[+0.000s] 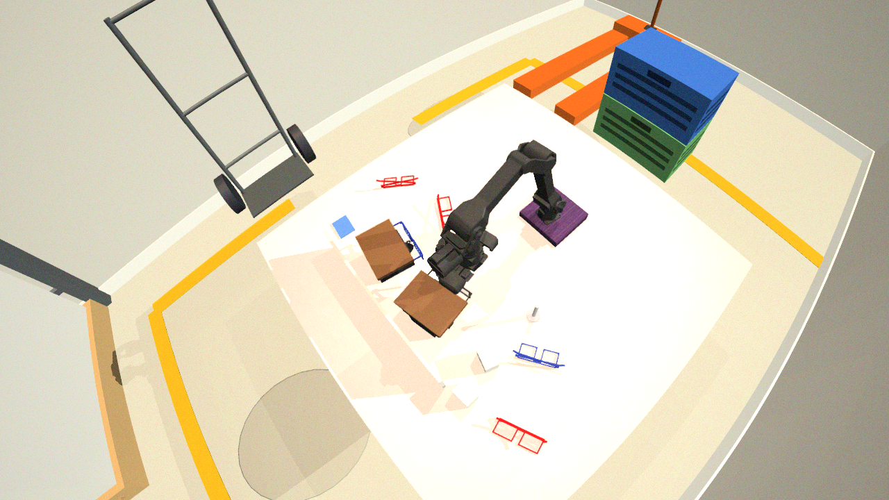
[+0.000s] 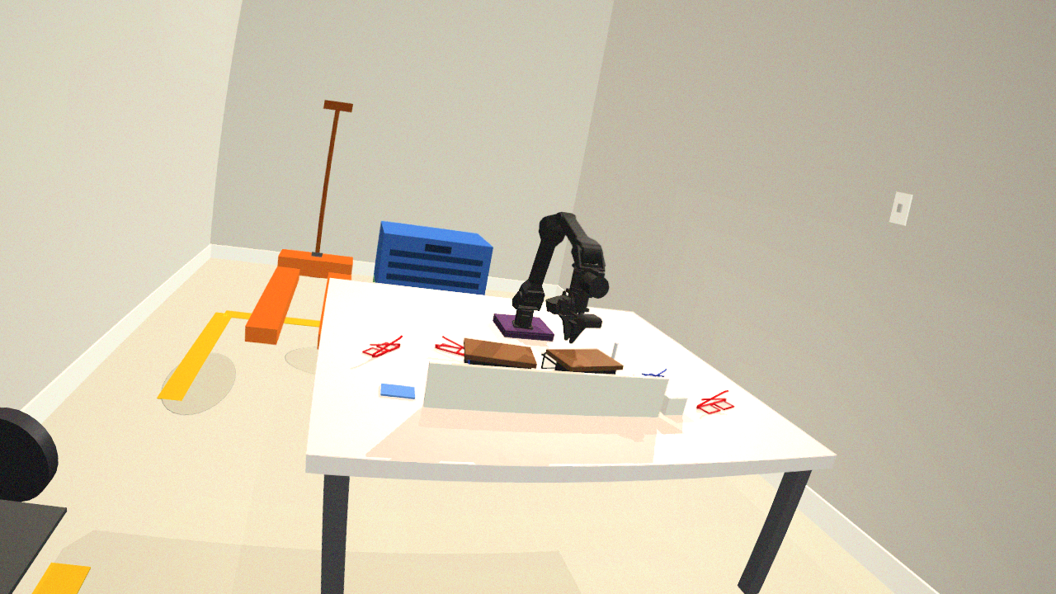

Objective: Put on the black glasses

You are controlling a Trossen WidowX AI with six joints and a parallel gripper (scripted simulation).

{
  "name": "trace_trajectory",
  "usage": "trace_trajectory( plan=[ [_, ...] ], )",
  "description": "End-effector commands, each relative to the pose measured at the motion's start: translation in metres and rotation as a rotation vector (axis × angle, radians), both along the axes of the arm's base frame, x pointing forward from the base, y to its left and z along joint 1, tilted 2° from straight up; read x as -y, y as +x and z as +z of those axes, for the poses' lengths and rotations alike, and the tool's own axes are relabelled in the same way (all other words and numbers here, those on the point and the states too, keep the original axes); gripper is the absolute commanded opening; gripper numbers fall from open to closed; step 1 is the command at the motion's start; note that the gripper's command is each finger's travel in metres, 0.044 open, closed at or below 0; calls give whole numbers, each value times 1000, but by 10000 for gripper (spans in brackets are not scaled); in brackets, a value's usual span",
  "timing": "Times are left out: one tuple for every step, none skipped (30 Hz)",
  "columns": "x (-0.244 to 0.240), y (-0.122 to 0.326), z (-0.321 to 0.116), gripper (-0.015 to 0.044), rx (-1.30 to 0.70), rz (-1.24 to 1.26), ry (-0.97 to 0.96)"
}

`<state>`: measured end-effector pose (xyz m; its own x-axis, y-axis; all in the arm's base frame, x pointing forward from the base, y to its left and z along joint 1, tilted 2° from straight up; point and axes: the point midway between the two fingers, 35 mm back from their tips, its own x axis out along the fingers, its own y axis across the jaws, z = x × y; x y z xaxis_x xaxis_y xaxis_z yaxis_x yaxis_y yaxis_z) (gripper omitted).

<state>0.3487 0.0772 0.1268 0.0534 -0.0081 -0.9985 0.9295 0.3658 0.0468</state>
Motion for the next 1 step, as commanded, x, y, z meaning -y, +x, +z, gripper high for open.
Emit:
trace_trajectory(
  plan=[
    [6, -16, 9, 108, 4, 3, 3]
  ],
)
